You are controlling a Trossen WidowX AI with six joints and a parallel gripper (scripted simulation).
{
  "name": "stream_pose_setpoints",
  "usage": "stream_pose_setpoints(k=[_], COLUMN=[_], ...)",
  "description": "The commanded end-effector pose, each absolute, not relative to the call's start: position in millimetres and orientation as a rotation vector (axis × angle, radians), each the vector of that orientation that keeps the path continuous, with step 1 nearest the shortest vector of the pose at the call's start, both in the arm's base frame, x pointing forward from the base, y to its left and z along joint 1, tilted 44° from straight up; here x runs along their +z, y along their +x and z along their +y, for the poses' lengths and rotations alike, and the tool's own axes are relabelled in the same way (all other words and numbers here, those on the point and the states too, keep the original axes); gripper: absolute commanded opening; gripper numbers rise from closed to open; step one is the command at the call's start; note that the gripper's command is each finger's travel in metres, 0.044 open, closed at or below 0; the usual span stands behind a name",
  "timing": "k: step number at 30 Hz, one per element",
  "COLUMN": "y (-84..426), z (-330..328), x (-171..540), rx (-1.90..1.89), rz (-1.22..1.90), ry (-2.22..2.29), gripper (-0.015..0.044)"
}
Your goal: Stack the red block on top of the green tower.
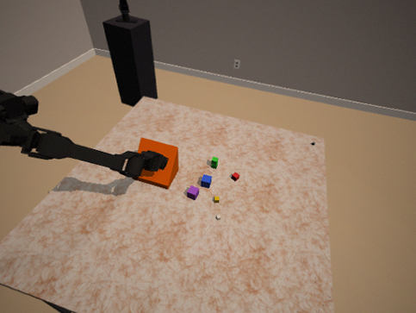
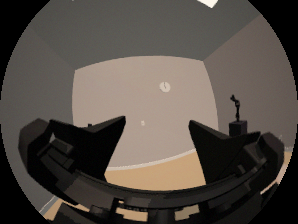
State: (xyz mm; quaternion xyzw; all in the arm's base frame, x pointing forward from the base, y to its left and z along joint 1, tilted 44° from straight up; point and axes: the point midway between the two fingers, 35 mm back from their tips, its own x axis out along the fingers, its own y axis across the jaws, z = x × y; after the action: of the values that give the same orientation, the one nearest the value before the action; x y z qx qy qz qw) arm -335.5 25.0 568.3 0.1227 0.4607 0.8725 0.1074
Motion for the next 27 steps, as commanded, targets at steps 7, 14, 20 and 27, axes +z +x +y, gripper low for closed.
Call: stream_pose_setpoints(k=[7, 14, 20, 27], y=[-343, -347, -340, -320], z=[-11, -75, -131, -196], x=[562, 550, 539, 526], rx=[2.65, 2.78, 2.887, 3.005], rz=[1.402, 1.486, 1.55, 1.61], ry=[0.273, 0.105, -0.052, -0.253], gripper=[0.044, 0.044, 0.044, 0.044])
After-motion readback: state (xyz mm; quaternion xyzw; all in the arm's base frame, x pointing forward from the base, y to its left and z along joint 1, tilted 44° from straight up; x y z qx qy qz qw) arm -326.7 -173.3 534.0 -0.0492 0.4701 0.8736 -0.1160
